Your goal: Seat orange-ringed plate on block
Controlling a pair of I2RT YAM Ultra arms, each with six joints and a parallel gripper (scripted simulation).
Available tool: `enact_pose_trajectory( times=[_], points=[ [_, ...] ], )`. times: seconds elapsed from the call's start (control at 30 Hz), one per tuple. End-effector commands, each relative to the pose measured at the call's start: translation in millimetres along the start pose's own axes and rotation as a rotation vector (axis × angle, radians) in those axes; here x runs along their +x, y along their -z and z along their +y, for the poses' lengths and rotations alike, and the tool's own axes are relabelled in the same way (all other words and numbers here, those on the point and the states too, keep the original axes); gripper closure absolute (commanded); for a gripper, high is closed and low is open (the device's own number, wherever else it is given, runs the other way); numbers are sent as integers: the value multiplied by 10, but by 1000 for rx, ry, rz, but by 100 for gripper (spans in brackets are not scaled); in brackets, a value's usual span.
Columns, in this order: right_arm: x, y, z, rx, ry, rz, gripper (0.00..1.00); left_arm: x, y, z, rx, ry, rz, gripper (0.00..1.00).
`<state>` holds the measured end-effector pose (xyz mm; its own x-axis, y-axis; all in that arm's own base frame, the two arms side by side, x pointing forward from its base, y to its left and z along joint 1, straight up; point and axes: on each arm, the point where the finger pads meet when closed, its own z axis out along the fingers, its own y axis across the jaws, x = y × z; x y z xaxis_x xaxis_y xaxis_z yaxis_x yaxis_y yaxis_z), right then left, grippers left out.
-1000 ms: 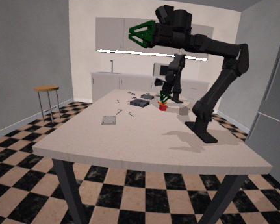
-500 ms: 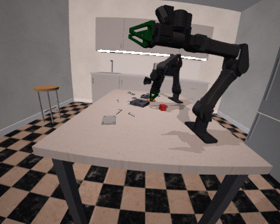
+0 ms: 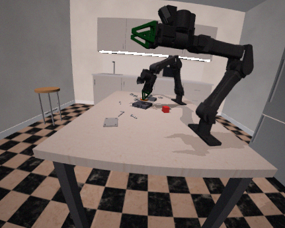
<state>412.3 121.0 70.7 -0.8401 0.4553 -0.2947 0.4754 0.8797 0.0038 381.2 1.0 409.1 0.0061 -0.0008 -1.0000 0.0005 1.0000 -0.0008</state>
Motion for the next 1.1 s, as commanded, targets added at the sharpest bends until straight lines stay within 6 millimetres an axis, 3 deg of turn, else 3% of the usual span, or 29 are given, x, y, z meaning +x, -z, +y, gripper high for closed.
enact_pose_trajectory(
  times=[0.0,0.13,0.23,0.47,0.5,0.53,0.6,0.63,0.77,0.87,0.97,1.07],
  points=[
    [-231,34,74,-43,-2,-36,100,-255,50,-2,-3,-7,-62,23],
    [-281,247,56,-55,-11,-65,100,-255,50,-2,-3,-7,-62,23],
    [-392,215,-7,-53,-56,-85,100,-255,50,-2,-3,-7,-62,23],
    [-356,236,48,-60,-40,-86,100,-255,50,-2,-3,-7,-62,23],
    [-310,98,36,-42,-31,-70,100,-255,50,-2,-3,-7,-62,23],
    [-304,122,89,-52,-22,-76,100,-255,50,-2,-3,-7,-62,23],
    [-118,-120,-71,6,-7,-23,100,-255,50,-2,-3,-7,-62,23],
    [-146,-143,-66,9,-11,-22,100,-255,50,-2,-3,-7,-62,23],
    [-231,61,21,-43,-16,-68,100,-255,50,-2,-3,-7,-62,23],
    [-71,-208,-40,7,4,-19,100,-255,50,-2,-3,-7,-62,23],
    [-208,-23,-7,-31,-17,-57,100,-255,50,-2,-3,-7,-62,23],
    [-184,-83,-17,-22,-14,-48,100,-255,50,-2,-3,-7,-62,23]
  ],
)
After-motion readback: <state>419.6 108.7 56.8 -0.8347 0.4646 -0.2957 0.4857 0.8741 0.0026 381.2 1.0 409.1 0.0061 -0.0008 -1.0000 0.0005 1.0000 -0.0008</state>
